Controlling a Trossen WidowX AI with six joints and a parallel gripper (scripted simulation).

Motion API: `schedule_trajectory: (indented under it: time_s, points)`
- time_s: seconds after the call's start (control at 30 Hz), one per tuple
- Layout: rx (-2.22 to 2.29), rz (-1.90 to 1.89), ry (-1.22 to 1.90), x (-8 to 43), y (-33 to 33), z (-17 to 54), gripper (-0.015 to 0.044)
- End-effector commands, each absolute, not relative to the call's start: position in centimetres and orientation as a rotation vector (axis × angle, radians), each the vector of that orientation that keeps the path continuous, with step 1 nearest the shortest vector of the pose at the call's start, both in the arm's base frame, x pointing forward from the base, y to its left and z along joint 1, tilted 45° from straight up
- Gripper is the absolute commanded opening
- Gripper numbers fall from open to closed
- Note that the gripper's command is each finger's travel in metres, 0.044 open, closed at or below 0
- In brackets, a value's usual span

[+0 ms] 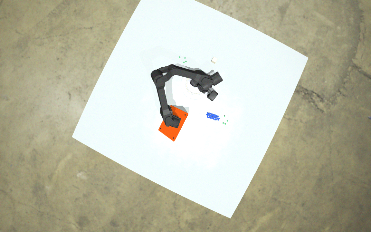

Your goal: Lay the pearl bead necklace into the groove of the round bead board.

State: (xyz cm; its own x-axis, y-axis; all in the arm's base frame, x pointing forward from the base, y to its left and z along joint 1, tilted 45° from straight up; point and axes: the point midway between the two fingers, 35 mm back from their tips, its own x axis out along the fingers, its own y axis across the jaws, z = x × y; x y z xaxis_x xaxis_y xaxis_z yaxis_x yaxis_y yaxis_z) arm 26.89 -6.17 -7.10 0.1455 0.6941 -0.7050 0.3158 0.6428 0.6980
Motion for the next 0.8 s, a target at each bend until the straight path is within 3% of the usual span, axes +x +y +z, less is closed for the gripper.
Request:
schedule_trajectory:
  time_s: [0.0,0.1,0.5,0.77]
  points:
    - [0.899,0.332,1.45,26.9,-6.3,-7.1,0.044]
    - [0.899,0.332,1.45,26.9,-6.3,-7.1,0.044]
    - [0.294,0.803,1.185,26.6,-8.1,-4.4,0.0125]
    - [0.294,0.803,1.185,26.6,-8.1,-4.4,0.012]
